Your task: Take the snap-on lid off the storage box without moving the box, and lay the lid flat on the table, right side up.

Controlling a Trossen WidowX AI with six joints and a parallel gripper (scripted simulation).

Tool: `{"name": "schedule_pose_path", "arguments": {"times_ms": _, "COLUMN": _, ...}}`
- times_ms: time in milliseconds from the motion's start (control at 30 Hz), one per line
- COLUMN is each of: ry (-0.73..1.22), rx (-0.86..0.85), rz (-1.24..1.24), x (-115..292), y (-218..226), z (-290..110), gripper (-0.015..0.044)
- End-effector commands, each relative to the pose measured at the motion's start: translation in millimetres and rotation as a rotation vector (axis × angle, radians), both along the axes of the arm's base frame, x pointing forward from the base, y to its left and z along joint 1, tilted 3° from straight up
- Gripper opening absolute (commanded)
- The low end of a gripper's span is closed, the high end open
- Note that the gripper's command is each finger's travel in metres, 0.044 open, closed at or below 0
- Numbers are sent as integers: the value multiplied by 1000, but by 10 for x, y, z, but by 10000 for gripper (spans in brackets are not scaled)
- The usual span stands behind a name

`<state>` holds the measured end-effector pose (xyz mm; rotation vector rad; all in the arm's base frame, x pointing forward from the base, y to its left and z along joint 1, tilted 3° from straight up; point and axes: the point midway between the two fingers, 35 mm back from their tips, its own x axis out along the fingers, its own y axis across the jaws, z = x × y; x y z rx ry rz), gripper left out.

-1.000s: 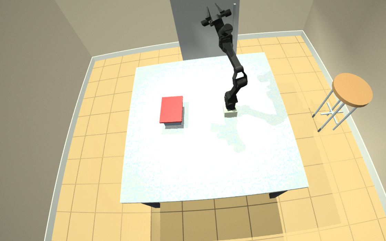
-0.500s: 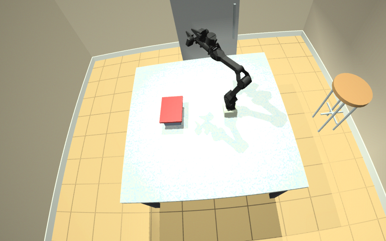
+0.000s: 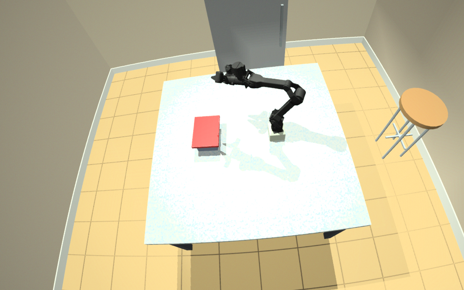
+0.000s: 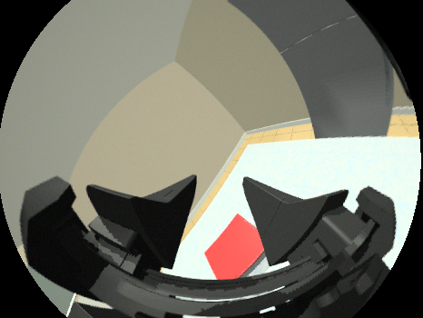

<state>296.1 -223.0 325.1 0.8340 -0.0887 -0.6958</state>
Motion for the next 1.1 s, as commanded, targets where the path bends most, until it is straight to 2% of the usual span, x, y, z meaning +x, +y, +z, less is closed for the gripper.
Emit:
{"name": "schedule_pose_path", "arguments": {"times_ms": 0, "ry": -4, "rx": 183, "rz": 41, "x": 118, "y": 289, "z": -371, "gripper": 235}}
{"name": "schedule_pose_path", "arguments": {"times_ms": 233, "ry": 68, "rx": 595, "rz": 84, "x": 190, "y": 1063, "z": -1270, "gripper": 235}}
{"name": "schedule_pose_path", "arguments": {"times_ms": 467, "ry": 151, "rx": 815, "rz": 56, "x": 59, "y": 1528, "z": -1784, "gripper": 235}}
{"name": "schedule_pose_path", "arguments": {"times_ms": 800, "ry": 154, "rx": 822, "rz": 54, "x": 55, "y": 1542, "z": -1823, "gripper": 235}}
{"name": "schedule_pose_path", "arguments": {"times_ms": 967, "ry": 156, "rx": 820, "rz": 55, "x": 52, "y": 1534, "z": -2398, "gripper": 235}}
{"name": "schedule_pose_path", "arguments": {"times_ms": 1067, "ry": 154, "rx": 822, "rz": 54, "x": 36, "y": 1534, "z": -2482, "gripper": 235}}
